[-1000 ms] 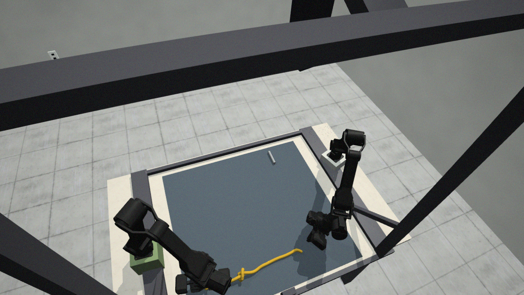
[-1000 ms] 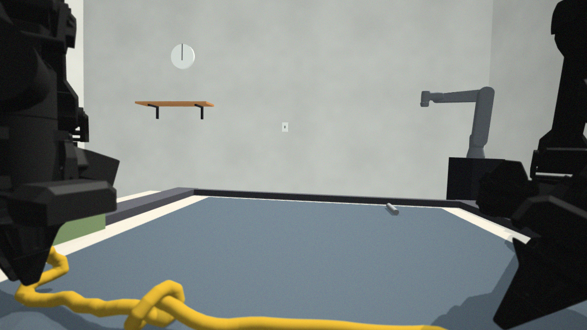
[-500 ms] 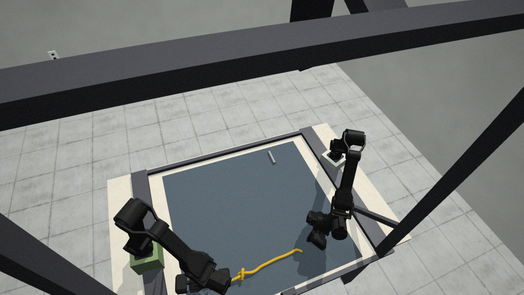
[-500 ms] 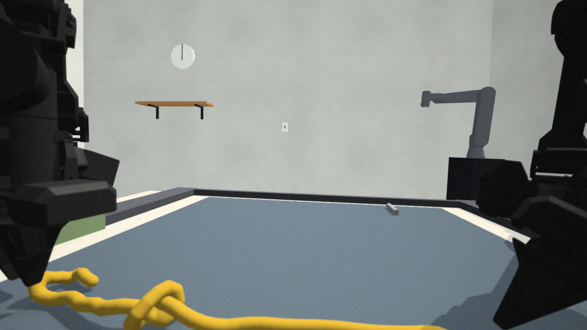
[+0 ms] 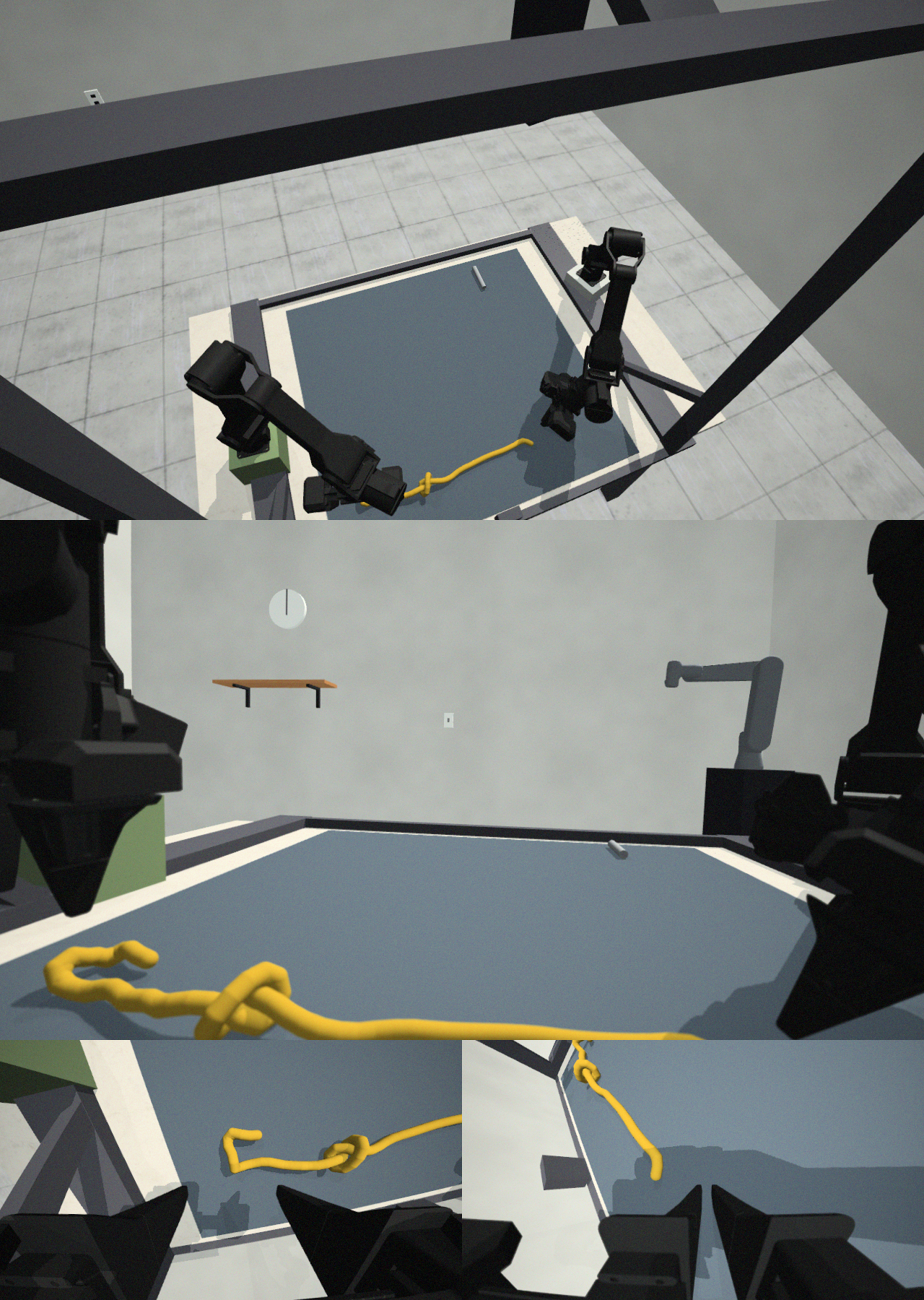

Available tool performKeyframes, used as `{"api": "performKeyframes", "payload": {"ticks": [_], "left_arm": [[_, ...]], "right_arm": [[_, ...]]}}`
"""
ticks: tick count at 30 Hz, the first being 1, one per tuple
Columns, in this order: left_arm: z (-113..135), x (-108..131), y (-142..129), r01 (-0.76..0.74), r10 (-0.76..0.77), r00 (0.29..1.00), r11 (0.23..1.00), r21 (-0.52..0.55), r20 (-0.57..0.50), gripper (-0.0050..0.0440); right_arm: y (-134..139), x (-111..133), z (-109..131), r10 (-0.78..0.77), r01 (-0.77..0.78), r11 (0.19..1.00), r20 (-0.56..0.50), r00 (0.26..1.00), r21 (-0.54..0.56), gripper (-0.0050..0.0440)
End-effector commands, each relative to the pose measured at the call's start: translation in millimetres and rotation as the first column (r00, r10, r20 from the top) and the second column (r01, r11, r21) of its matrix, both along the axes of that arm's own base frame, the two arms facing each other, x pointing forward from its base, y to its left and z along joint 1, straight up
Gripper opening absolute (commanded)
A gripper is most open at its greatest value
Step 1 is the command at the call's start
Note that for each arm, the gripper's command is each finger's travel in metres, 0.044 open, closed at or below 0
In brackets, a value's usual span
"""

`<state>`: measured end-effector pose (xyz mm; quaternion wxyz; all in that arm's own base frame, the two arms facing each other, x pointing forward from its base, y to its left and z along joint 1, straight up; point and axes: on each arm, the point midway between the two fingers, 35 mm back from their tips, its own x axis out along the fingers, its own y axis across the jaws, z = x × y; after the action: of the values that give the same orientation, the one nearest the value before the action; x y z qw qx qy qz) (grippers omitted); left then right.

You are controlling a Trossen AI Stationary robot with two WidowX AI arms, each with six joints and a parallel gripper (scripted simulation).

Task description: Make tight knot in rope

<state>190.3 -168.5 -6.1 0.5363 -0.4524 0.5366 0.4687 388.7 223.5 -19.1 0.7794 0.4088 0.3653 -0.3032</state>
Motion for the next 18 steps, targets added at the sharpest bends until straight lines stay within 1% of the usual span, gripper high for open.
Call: {"api": "performKeyframes", "payload": {"ticks": [1, 7, 10, 15, 18], "left_arm": [[24, 6, -6, 0.003, -0.002, 1.0, 1.0, -0.029, 0.028, 0.044], [32, 6, -6, 0.003, -0.002, 1.0, 1.0, -0.029, 0.028, 0.044], [48, 6, -6, 0.003, -0.002, 1.0, 1.0, -0.029, 0.029, 0.044], [57, 6, -5, 0.003, -0.002, 1.0, 1.0, -0.029, 0.029, 0.044], [72, 6, -5, 0.003, -0.002, 1.0, 1.0, -0.029, 0.029, 0.044]], "right_arm": [[3, 3, 8, -0.002, 0.001, 1.0, 0.016, 1.0, 0.016, 0.0045], [3, 3, 8, -0.002, 0.001, 1.0, 0.016, 1.0, 0.016, 0.0045], [3, 3, 8, -0.002, 0.001, 1.0, 0.016, 1.0, 0.016, 0.0045], [3, 3, 8, -0.002, 0.001, 1.0, 0.016, 1.0, 0.016, 0.0045], [3, 3, 8, -0.002, 0.001, 1.0, 0.016, 1.0, 0.016, 0.0045]]}}
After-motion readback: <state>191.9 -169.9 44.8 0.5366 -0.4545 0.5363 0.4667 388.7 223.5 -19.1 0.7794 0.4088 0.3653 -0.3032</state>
